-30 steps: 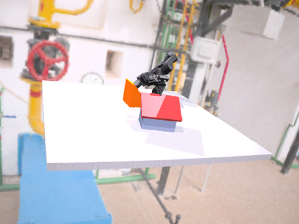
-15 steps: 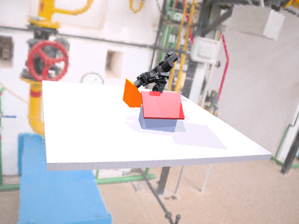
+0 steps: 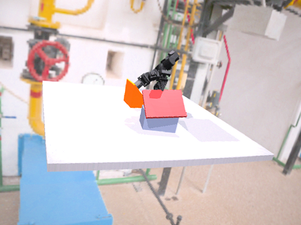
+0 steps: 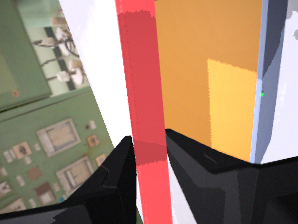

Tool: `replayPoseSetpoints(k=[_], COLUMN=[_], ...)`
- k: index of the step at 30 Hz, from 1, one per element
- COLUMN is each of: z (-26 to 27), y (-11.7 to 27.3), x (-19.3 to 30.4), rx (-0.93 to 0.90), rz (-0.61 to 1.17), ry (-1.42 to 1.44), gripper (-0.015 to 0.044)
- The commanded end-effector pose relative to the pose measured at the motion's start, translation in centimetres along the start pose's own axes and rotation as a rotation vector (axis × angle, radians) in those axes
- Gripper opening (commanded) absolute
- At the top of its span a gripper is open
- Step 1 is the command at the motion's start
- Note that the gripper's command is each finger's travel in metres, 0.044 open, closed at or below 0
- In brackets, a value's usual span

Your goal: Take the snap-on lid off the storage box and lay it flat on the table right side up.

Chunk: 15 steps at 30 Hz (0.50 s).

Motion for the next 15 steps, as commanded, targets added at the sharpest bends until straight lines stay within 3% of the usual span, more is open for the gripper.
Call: replayPoseSetpoints(k=[1, 15], z=[1.0, 2.3], y=[0.6, 1.7], x=[0.3, 0.2], rx=[-0.014, -0.014], rz=[0.01, 0.009], ry=[0.011, 0.011], gripper=[0.0, 0.0])
Point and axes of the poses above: the point midway between the two fingers, 35 mm back from their tips, its own y axis back along the fingers, its own z axis across the jaws, x = y × z, the point moved 2 cm from there along y, back along the fingers, and after that the axes turned 1 degree about y, right-handed, at the moved point
